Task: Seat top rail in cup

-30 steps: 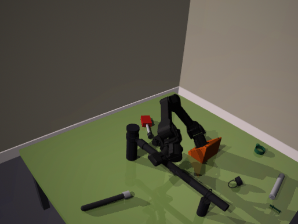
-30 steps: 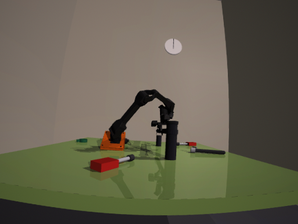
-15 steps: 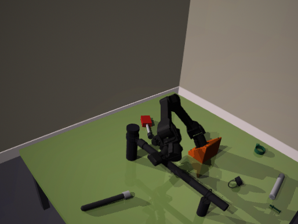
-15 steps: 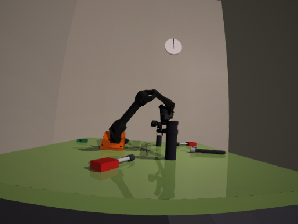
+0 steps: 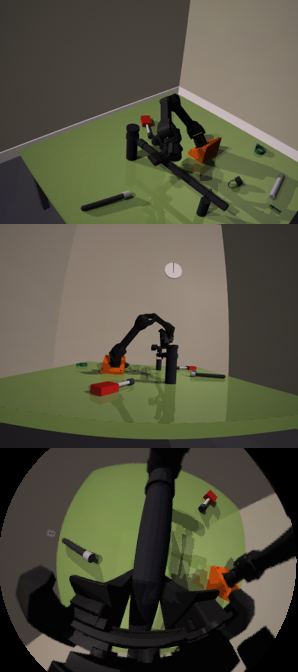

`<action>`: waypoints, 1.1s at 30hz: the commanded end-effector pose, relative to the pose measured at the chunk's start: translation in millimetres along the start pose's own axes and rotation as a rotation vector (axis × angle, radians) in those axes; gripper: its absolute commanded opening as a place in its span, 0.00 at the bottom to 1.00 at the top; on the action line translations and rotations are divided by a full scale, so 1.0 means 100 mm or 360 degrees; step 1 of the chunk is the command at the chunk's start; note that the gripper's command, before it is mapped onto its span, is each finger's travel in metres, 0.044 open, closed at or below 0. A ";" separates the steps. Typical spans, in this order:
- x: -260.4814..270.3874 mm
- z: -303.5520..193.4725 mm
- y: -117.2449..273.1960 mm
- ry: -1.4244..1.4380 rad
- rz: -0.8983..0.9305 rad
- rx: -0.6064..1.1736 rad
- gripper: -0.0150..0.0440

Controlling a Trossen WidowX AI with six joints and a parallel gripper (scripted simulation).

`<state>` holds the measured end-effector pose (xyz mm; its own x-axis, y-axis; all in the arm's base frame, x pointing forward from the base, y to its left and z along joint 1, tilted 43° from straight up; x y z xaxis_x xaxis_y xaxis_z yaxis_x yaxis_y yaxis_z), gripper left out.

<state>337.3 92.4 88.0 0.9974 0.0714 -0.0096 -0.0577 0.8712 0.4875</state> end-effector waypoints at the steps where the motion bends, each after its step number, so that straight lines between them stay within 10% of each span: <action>1: 0.00 0.01 0.00 -0.0003 0.0002 0.0002 0.25; 5: 0.00 0.01 0.00 -0.0003 0.0002 0.0002 0.25; 22: -0.01 -0.13 0.29 0.0004 0.0089 0.0064 1.00; 33: -0.09 -0.21 0.65 0.0029 0.0215 0.0138 1.00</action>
Point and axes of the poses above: the point midway between the two fingers, 35 mm back from their tips, its own y axis back along the fingers, its own x axis across the jaws, z = x × y, the point moved 4 cm from there along y, back along the fingers, and after that the axes turned 4 degrees about y, right-handed, at the moved point
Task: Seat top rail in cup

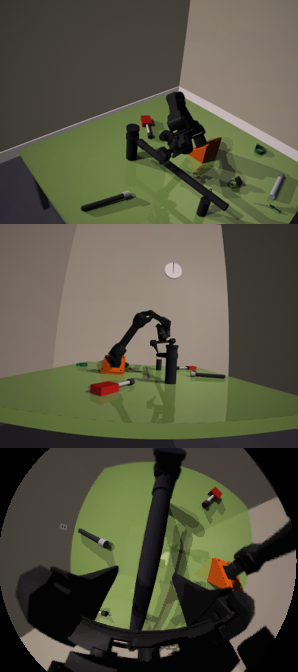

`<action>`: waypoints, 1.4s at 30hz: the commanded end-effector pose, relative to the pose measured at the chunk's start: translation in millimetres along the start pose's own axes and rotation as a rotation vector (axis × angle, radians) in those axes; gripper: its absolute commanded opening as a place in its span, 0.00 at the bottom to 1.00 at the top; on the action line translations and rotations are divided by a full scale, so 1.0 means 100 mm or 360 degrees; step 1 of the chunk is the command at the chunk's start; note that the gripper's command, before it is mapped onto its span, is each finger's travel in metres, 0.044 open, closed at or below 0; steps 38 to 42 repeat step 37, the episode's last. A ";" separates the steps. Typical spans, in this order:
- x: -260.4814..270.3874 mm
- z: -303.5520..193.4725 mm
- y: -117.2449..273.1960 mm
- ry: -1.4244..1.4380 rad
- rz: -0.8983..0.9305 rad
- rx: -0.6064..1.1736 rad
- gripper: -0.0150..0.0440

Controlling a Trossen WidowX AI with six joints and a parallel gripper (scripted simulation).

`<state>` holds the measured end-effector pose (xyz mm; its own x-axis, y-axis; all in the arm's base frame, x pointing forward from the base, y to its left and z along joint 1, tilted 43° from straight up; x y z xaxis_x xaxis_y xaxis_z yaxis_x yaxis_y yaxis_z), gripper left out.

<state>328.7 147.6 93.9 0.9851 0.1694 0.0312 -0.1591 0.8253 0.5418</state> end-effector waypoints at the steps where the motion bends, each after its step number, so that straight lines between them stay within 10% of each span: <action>1: -0.04 0.01 0.21 0.0005 0.0074 0.0054 1.00; 42: -0.08 0.02 0.38 0.0009 0.0131 0.0098 1.00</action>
Point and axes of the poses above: the point midway between the two fingers, 35 mm back from their tips, its own y axis back along the fingers, its own x axis across the jaws, z = x × y, the point moved 4 cm from there along y, back along the fingers, and after that the axes turned 4 degrees about y, right-handed, at the moved point
